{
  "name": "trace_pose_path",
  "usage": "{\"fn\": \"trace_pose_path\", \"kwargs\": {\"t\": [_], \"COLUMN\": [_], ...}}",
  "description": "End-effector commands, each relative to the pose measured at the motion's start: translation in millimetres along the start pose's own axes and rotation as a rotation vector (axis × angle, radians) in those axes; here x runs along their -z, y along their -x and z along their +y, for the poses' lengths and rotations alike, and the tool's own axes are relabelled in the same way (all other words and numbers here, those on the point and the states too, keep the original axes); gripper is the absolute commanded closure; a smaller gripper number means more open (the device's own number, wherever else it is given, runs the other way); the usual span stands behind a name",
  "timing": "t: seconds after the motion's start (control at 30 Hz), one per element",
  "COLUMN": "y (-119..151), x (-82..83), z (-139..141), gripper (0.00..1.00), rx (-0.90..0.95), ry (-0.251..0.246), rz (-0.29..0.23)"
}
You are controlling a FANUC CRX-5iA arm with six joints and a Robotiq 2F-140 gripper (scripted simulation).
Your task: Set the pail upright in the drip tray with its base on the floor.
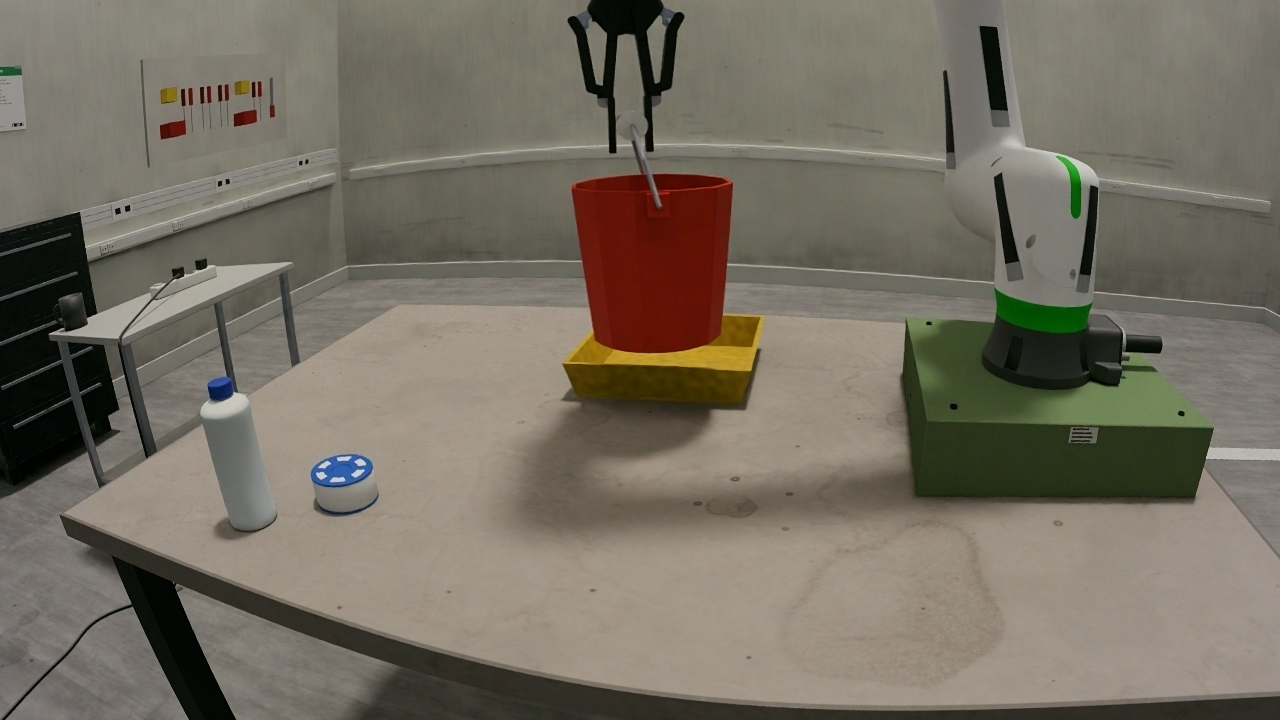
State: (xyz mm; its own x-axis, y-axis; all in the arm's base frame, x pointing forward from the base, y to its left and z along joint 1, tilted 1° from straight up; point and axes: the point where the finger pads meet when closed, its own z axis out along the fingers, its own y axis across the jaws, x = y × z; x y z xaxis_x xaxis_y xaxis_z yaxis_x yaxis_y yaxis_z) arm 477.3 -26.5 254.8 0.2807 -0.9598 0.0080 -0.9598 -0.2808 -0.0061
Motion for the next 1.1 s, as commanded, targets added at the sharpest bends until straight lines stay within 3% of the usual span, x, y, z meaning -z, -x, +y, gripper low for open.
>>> {"fn": "trace_pose_path", "kwargs": {"t": [0.0, 1.07], "y": [-11.1, -83.1], "x": [0.9, 0.9], "z": [2.0, 18.4], "gripper": [0.90, 0.90], "rx": [0.000, 0.000], "ry": [-0.002, -0.001], "rz": [0.000, 0.001]}}
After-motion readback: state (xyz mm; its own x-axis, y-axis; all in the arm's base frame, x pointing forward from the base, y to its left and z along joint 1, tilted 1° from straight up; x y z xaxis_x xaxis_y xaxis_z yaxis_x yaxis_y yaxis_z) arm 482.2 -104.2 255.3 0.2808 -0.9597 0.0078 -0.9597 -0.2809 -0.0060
